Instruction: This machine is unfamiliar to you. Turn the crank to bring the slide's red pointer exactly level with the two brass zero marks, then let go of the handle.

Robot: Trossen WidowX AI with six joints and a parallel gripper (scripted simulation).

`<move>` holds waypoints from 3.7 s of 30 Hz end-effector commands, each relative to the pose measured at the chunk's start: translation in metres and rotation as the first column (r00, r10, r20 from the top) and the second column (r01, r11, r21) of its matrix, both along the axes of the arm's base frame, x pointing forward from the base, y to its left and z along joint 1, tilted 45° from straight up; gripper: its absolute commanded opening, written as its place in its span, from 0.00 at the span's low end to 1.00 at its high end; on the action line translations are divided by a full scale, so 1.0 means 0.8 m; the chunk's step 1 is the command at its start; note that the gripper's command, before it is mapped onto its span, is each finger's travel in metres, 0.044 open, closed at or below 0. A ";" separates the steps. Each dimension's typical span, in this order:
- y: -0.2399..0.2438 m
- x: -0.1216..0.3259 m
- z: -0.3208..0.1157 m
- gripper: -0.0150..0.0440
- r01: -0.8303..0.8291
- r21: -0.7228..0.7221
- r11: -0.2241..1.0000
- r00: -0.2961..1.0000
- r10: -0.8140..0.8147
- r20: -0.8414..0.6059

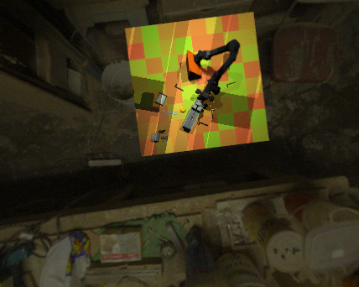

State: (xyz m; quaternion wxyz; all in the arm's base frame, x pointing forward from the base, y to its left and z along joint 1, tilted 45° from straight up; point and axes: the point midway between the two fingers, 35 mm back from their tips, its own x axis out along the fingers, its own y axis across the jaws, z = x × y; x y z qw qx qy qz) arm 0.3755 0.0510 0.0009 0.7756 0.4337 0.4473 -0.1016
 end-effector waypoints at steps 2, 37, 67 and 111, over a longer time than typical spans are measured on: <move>0.003 0.006 0.010 0.25 -0.006 0.009 1.000 1.000 0.006 0.023; 0.003 0.006 0.013 0.25 -0.006 0.009 1.000 1.000 0.006 0.023; 0.003 0.007 0.016 0.25 -0.006 0.009 1.000 1.000 0.006 0.023; 0.000 0.010 0.027 0.25 -0.006 0.009 1.000 1.000 0.006 0.024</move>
